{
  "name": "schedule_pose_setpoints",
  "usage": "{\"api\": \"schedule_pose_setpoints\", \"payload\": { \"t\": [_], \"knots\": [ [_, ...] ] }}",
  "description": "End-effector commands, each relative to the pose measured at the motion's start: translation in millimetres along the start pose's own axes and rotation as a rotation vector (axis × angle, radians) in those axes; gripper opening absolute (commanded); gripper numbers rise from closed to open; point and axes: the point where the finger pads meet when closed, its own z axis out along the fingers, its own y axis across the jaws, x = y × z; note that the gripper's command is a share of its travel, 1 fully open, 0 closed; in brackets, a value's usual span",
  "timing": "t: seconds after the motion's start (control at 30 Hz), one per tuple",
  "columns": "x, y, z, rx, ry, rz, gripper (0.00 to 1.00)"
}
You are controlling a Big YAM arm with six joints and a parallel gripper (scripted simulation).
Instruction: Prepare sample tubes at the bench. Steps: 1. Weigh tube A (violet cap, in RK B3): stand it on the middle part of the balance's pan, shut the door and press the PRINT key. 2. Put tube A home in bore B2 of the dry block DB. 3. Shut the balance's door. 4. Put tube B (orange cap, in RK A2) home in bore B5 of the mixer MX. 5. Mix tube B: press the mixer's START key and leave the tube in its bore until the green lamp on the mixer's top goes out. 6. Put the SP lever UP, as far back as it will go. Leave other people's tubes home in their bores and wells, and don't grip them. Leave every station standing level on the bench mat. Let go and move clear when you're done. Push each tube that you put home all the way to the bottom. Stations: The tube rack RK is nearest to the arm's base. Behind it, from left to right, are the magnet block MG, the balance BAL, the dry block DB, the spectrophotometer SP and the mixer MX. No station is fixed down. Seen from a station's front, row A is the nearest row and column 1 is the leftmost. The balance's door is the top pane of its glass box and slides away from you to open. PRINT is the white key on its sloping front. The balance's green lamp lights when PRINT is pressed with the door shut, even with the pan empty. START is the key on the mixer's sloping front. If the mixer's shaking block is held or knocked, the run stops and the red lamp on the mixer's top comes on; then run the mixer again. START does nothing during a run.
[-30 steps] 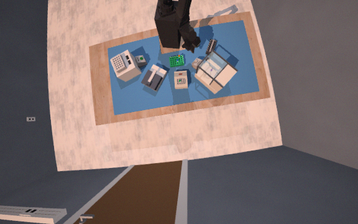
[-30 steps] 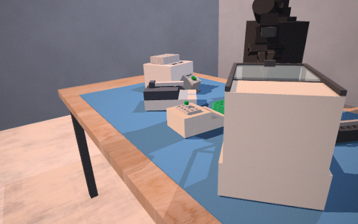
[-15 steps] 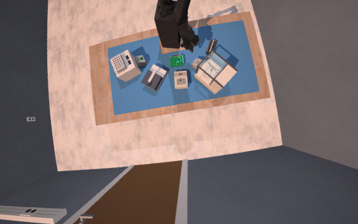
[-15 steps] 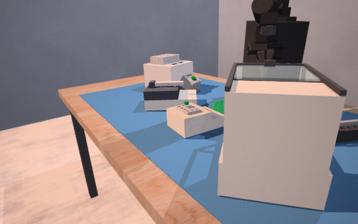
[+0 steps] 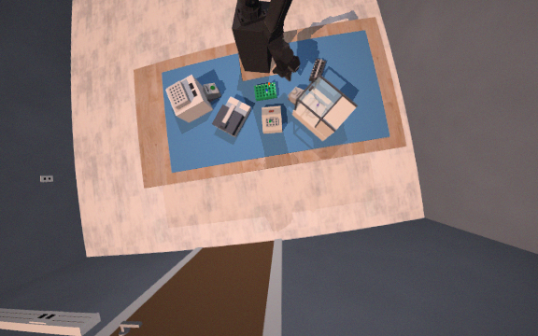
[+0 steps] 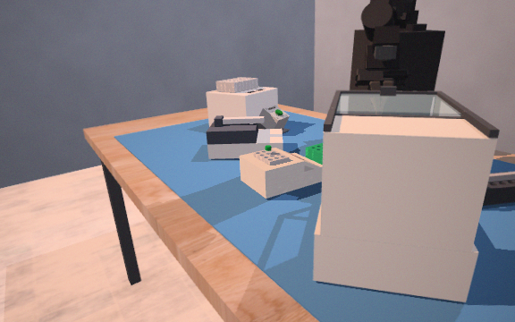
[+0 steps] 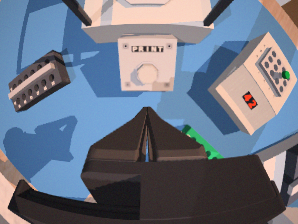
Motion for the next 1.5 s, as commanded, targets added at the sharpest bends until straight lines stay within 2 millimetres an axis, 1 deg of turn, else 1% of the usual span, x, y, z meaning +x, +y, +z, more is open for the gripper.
{"api": "schedule_pose_setpoints", "payload": {
  "t": [0.0, 1.07, 1.2, 1.27, 1.47],
  "knots": [
    [-5.8, 1.8, 4.9, 0.0, -0.021, 0.0, 0.0],
    [-5.3, 2.4, 54.9, 0.0, -0.021, 0.0, 0.0],
    [-5.3, 2.5, 56.6, -0.001, -0.021, 0.0, 0.0],
    [-10.7, 1.0, 55.5, 0.002, -0.033, 0.0, 0.0],
    [-10.5, 1.1, 55.3, 0.002, -0.033, 0.0, 0.0]
  ]
}}
